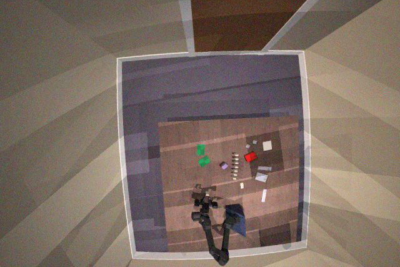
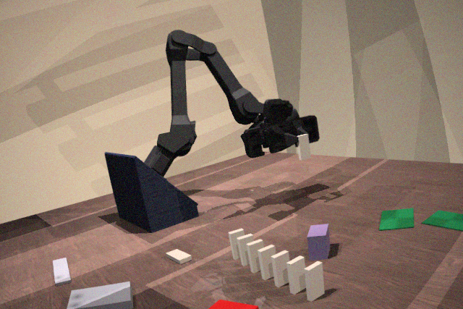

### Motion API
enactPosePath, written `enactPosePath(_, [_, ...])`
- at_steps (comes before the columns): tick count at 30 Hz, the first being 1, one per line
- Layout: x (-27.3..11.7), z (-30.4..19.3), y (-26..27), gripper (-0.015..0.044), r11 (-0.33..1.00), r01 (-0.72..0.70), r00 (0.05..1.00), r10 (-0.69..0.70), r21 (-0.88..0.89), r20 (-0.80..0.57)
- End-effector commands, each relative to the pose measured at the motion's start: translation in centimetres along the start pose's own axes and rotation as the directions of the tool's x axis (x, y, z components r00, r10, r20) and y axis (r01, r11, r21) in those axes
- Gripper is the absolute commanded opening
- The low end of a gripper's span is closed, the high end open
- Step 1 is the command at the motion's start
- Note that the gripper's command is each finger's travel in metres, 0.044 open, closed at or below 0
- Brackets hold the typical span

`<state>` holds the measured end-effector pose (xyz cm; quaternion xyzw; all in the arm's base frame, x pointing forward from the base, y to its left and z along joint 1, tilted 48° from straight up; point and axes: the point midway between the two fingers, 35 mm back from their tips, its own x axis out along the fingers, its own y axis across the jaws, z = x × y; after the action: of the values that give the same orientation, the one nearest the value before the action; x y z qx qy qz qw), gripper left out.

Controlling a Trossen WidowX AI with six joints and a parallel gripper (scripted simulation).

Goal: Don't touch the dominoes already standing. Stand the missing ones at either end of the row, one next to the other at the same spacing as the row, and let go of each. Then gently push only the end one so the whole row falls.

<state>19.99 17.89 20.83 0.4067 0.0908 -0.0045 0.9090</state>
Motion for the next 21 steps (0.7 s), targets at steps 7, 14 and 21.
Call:
enactPosePath(7, [0.2, -2.7, 0.4, 0.0107, 1.000, 0.004, 1.000, -0.004, -0.001, -0.006])
enactPosePath(14, [0.4, -4.6, 0.5, 0.0107, 1.000, 0.006, 1.000, -0.006, -0.001, -0.007])
enactPosePath(21, [0.5, -6.7, 0.4, 0.0107, 1.000, 0.007, 1.000, -0.007, -0.002, -0.006])
